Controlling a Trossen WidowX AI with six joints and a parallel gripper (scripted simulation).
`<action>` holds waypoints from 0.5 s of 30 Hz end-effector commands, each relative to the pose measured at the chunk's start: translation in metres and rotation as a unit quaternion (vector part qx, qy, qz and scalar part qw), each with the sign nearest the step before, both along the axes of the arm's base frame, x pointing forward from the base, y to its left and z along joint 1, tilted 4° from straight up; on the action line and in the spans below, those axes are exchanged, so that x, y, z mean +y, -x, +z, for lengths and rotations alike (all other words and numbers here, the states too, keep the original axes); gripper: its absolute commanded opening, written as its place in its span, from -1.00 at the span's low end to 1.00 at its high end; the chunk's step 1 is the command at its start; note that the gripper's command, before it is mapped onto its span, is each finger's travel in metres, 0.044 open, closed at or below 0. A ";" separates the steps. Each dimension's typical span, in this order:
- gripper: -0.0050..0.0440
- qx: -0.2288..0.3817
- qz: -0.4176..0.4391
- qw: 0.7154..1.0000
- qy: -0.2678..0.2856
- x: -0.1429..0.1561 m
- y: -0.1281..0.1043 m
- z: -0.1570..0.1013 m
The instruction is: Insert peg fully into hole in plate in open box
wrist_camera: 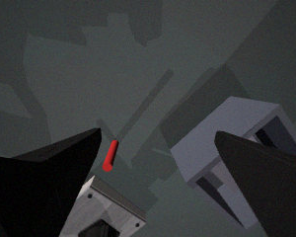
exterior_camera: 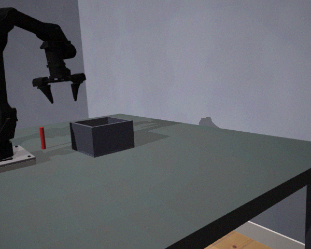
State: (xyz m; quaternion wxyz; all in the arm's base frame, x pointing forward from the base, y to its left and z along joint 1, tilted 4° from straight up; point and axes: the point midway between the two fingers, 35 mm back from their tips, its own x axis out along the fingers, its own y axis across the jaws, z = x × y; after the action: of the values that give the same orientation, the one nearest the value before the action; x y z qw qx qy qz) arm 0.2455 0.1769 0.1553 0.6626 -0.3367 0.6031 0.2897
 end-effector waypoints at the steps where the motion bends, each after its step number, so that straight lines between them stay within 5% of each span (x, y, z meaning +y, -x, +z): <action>1: 1.00 0.005 -0.097 0.995 -0.009 -0.003 0.014 -0.001; 10: 1.00 0.011 -0.244 0.969 -0.017 -0.007 0.031 -0.002; 15: 1.00 0.013 -0.373 0.928 -0.022 -0.011 0.045 -0.004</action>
State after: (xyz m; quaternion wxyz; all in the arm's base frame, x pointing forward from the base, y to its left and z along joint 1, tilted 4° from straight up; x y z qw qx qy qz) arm 0.2119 0.1692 0.1520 0.7192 -0.1233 0.6777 0.0915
